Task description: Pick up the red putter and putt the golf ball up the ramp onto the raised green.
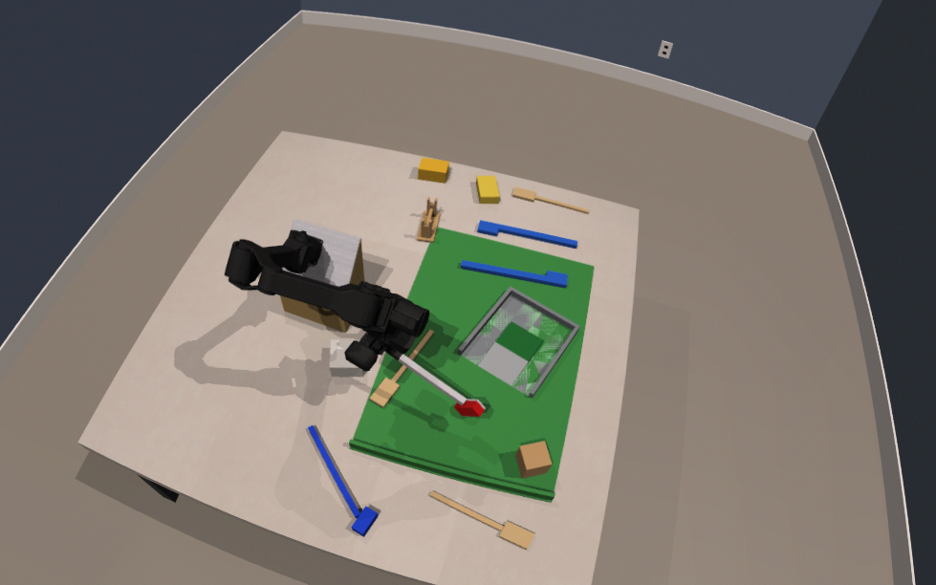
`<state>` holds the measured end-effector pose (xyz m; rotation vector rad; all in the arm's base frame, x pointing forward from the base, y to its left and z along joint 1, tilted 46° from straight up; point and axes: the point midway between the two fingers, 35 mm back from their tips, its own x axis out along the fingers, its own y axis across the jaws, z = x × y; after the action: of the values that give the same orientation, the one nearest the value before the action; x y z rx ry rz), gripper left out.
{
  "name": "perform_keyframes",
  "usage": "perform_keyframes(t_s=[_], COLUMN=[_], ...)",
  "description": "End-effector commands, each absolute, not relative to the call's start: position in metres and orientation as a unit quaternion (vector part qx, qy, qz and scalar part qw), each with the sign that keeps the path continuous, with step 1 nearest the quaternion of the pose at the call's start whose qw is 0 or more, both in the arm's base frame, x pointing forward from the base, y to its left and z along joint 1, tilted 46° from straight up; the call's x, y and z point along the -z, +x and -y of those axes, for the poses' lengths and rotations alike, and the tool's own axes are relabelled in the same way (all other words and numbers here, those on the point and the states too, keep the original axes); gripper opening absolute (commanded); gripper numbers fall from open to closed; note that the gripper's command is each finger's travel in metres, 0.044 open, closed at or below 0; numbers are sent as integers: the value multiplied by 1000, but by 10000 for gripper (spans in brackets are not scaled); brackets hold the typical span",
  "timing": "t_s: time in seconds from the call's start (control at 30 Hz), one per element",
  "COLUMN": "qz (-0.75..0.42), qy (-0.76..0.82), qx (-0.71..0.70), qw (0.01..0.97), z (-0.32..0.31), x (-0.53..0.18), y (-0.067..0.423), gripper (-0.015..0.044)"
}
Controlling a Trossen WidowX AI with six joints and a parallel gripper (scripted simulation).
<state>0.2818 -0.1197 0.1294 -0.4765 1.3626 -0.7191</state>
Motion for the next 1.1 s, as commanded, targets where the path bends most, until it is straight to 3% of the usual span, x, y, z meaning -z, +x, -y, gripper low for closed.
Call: perform_keyframes(t_s=[0.0,1.07], qz=[-592,-591], qy=[-191,-192], qx=[356,357], qw=[697,697], z=[129,172], x=[-143,-102], y=[274,276], gripper=[0,0])
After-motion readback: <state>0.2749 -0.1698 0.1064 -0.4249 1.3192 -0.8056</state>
